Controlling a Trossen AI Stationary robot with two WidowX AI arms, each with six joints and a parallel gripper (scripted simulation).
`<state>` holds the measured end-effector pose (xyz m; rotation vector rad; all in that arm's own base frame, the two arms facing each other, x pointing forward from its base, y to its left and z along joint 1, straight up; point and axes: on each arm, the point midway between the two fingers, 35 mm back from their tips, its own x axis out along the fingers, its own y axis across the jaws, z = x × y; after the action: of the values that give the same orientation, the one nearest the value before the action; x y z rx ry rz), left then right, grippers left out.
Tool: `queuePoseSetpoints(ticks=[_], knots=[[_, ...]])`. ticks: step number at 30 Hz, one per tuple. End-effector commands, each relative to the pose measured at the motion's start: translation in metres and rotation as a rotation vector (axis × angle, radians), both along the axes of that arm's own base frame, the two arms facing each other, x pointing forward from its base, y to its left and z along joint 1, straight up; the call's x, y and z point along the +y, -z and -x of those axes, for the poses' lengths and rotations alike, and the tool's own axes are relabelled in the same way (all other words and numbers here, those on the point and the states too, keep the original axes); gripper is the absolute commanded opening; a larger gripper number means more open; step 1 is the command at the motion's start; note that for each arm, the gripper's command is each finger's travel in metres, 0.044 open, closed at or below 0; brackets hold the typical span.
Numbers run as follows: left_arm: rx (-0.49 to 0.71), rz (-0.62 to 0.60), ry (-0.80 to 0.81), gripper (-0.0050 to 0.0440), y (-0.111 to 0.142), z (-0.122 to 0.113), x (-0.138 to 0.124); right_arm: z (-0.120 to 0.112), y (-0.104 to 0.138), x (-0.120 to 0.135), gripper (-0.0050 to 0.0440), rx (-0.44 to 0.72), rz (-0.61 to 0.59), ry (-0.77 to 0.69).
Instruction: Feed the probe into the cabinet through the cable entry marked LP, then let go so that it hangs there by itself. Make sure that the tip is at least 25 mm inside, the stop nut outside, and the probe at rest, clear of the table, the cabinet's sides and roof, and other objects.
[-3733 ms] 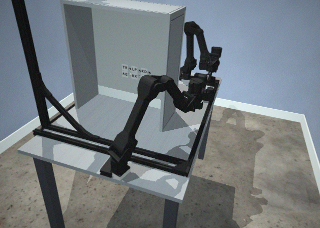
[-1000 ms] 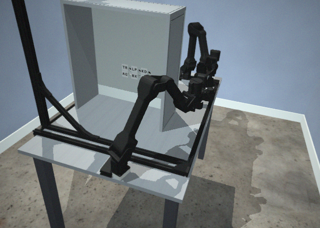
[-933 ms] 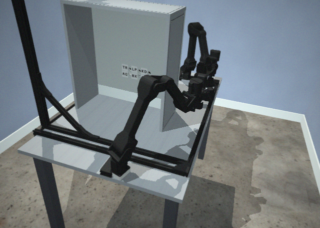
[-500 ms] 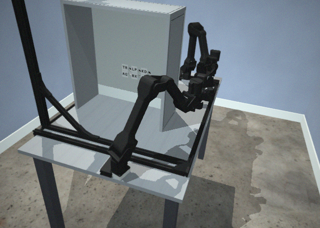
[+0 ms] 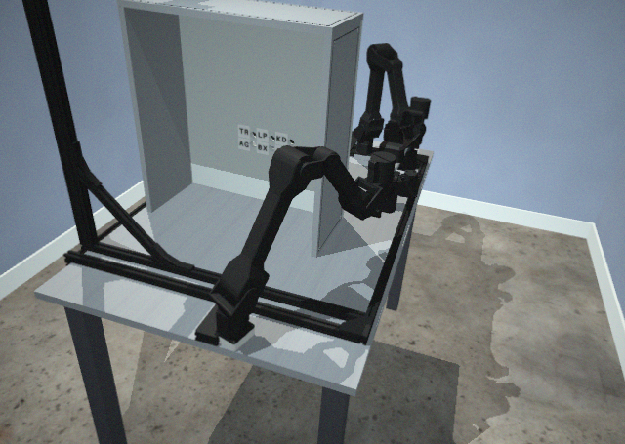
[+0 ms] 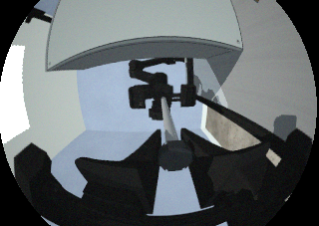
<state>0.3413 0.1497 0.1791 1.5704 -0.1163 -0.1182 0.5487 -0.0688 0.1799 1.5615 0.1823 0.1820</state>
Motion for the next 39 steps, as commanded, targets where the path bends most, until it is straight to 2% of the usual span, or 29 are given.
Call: queuePoseSetpoints(ticks=[1, 11, 20, 21, 39], knots=[[-0.001, 0.003, -0.004, 0.0000, -0.001, -0.001, 0.001, 0.000, 0.000, 0.000, 0.0440, 0.000, -0.002, 0.003], [-0.001, 0.003, -0.004, 0.0000, -0.001, -0.001, 0.001, 0.006, -0.001, -0.004, 0.0440, 0.000, -0.002, 0.003], [-0.001, 0.003, -0.004, 0.0000, -0.001, -0.001, 0.001, 0.066, -0.004, -0.025, 0.0440, 0.000, -0.001, 0.002], [-0.001, 0.003, -0.004, 0.0000, -0.001, -0.001, 0.001, 0.047, -0.004, -0.020, 0.0440, -0.002, 0.001, 0.002], [-0.001, 0.003, -0.004, 0.0000, -0.001, -0.001, 0.001, 0.047, -0.004, -0.020, 0.0440, -0.002, 0.001, 0.002]])
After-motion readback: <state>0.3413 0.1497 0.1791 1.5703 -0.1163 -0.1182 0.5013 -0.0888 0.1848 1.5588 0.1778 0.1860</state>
